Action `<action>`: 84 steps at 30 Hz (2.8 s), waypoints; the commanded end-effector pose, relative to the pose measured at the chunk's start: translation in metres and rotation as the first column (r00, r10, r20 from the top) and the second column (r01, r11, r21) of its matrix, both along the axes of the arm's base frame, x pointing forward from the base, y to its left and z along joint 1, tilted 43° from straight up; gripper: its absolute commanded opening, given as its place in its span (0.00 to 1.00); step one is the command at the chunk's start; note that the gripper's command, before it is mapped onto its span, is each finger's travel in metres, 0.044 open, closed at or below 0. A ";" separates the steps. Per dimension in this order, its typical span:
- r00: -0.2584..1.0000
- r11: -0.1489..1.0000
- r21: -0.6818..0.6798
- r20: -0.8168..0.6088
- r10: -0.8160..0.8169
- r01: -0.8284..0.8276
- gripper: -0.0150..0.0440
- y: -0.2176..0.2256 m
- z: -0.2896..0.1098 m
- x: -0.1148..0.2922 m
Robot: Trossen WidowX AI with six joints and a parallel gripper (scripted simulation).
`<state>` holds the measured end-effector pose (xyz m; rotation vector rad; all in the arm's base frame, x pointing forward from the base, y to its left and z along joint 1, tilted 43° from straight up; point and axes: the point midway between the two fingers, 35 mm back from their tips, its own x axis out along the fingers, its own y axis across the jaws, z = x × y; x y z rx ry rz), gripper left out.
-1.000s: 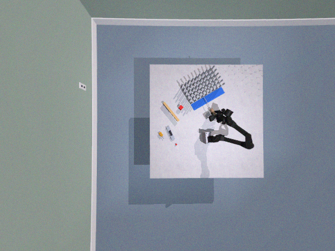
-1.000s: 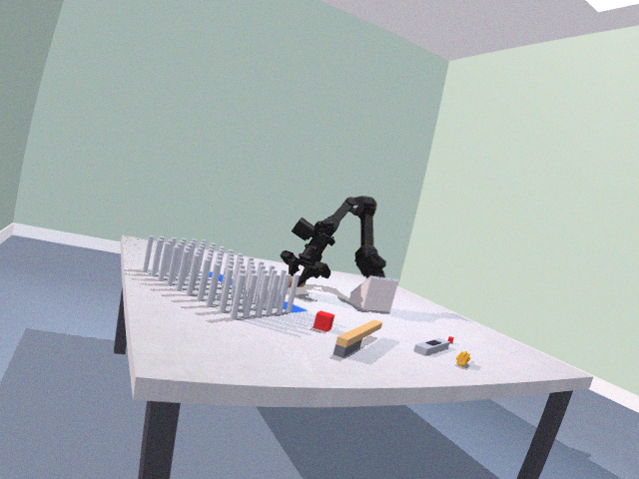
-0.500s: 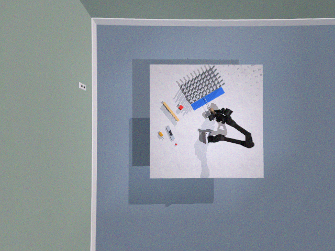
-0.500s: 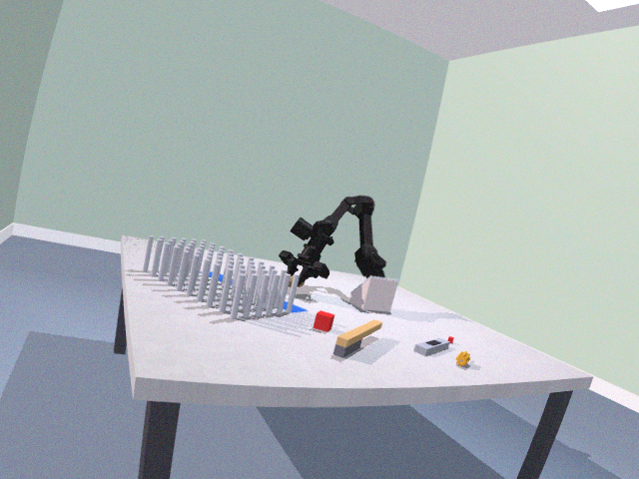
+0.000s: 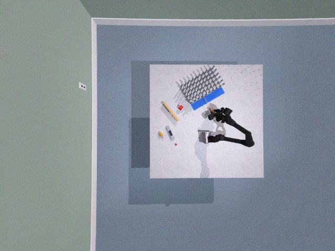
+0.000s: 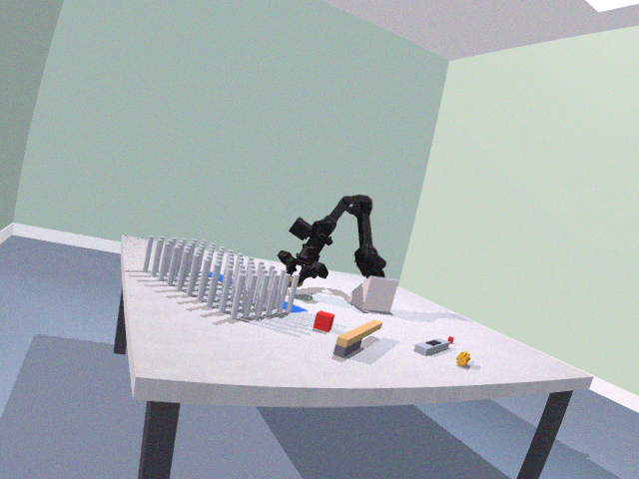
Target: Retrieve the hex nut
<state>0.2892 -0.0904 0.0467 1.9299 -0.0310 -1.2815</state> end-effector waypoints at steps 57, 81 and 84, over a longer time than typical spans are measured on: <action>1.000 1.000 0.001 0.011 -0.005 0.005 0.25 0.007 -0.007 0.031; 1.000 1.000 0.002 0.012 -0.005 0.005 0.25 0.011 -0.011 0.044; 1.000 1.000 0.002 0.012 -0.005 0.005 0.25 0.011 -0.011 0.045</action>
